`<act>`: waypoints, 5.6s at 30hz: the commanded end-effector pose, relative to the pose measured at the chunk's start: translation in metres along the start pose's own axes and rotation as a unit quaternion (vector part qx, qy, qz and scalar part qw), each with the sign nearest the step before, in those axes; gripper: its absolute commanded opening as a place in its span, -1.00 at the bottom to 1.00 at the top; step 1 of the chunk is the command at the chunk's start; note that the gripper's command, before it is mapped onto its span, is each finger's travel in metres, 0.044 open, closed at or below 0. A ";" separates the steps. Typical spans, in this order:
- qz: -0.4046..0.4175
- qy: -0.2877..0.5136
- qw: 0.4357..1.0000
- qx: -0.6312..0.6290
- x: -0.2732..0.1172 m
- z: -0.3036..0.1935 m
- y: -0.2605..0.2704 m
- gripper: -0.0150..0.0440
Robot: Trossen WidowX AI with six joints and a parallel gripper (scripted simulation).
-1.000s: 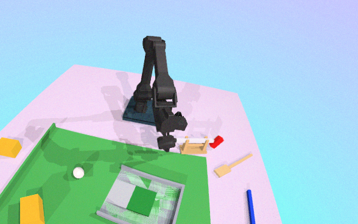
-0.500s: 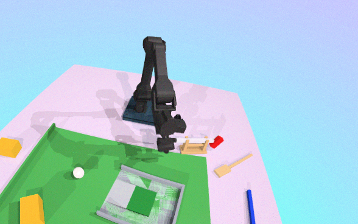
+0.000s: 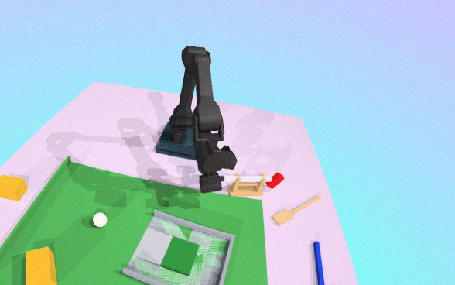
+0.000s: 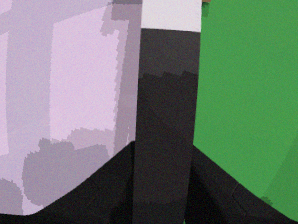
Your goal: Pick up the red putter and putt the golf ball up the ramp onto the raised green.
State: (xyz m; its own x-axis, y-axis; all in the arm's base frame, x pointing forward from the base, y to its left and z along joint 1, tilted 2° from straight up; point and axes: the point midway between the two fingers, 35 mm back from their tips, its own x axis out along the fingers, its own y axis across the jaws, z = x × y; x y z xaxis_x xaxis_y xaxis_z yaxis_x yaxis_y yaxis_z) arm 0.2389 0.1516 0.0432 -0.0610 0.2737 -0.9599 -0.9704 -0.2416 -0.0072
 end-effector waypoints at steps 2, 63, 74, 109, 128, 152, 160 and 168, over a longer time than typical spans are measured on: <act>0.000 0.000 1.000 0.000 0.000 0.000 0.000 -0.45; -0.076 0.059 0.866 0.491 -0.148 -0.144 -0.012 -0.49; -0.095 0.073 0.762 0.637 -0.168 -0.202 0.011 -0.49; -0.116 0.089 0.547 0.824 -0.169 -0.290 0.074 -0.49; -0.116 0.089 0.547 0.824 -0.142 -0.297 0.075 -0.49; -0.116 0.089 0.548 0.824 -0.136 -0.311 0.079 -0.49; -0.117 0.090 0.547 0.824 -0.139 -0.327 0.087 -0.49; -0.113 0.089 0.547 0.825 -0.136 -0.325 0.087 -0.49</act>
State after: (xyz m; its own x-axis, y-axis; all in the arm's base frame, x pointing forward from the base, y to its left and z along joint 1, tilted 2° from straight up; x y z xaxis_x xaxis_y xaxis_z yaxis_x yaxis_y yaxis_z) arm 0.2384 -0.2094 0.0824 -0.0147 -0.0066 -0.9999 0.1516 0.9884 -0.0088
